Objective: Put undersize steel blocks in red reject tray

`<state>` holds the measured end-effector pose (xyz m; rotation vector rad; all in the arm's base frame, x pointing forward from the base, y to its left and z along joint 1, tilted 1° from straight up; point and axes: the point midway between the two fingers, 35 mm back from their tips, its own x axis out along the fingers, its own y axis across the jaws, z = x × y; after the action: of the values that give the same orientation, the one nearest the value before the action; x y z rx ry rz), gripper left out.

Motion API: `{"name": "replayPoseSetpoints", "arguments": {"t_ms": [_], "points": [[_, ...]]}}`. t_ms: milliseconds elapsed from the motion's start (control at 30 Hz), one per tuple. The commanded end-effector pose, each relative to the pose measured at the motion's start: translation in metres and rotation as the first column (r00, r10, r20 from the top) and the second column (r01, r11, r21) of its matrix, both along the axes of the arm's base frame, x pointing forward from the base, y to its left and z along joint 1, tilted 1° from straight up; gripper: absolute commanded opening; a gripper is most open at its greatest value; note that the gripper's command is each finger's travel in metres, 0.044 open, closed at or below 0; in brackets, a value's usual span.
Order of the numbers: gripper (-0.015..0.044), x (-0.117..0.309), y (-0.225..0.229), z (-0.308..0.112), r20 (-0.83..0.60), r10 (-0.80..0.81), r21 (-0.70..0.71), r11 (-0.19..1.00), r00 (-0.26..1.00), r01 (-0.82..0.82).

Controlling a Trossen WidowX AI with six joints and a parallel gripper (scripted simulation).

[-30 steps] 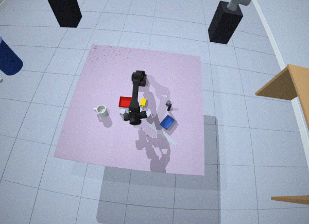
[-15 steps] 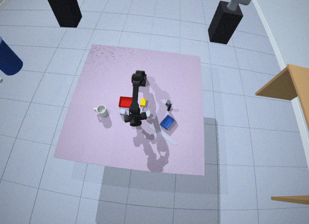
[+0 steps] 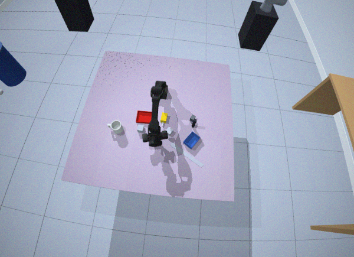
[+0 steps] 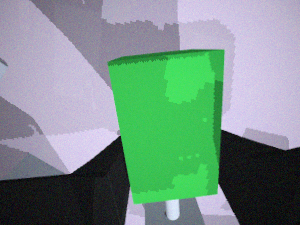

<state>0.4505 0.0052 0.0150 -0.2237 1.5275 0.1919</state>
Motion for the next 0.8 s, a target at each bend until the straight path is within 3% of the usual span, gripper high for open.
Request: {"name": "replayPoseSetpoints", "arguments": {"t_ms": [0, 767], "points": [[0.0, 0.003, 0.0, -0.004, 0.008, 0.006, 0.002, 1.0, 1.0, -0.006], [0.0, -0.006, -0.002, -0.01, 0.016, 0.006, 0.004, 1.0, 1.0, -0.006]]}}
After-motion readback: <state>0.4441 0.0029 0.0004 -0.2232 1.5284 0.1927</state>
